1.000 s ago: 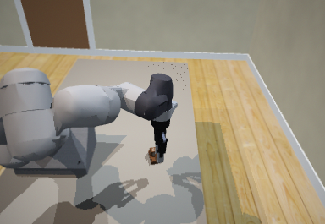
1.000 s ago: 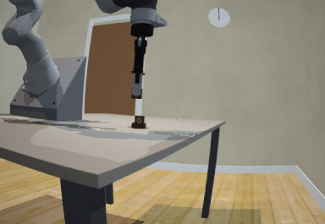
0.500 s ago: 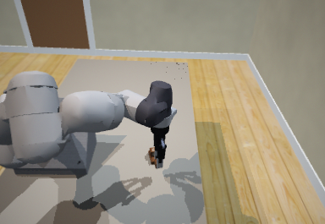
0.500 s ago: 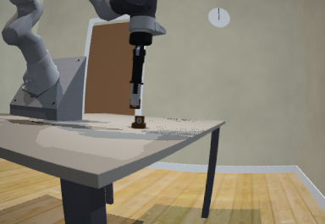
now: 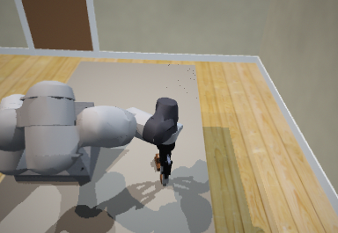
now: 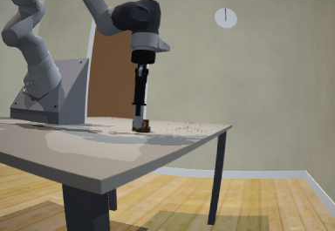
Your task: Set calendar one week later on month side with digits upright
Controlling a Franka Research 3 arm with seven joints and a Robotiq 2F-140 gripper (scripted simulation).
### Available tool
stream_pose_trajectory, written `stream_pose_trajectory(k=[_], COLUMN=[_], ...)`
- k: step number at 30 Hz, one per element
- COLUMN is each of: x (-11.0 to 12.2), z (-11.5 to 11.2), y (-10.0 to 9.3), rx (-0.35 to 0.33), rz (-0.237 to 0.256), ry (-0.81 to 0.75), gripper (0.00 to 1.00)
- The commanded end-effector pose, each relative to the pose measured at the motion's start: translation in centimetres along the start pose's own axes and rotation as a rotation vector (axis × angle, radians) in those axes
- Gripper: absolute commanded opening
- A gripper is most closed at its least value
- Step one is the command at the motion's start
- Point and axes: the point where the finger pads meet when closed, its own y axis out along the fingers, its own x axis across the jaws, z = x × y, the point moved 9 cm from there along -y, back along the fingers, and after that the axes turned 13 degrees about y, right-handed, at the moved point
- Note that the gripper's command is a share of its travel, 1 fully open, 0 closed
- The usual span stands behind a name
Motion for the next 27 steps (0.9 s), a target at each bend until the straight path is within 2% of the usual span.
stream_pose_trajectory(k=[1,27], x=[-0.18,-0.18], z=[0.39,0.40], y=[0.42,0.72], rx=[0.016,0.016], rz=[0.009,0.009], ry=[0.025,0.025], gripper=[0.17,0.17])
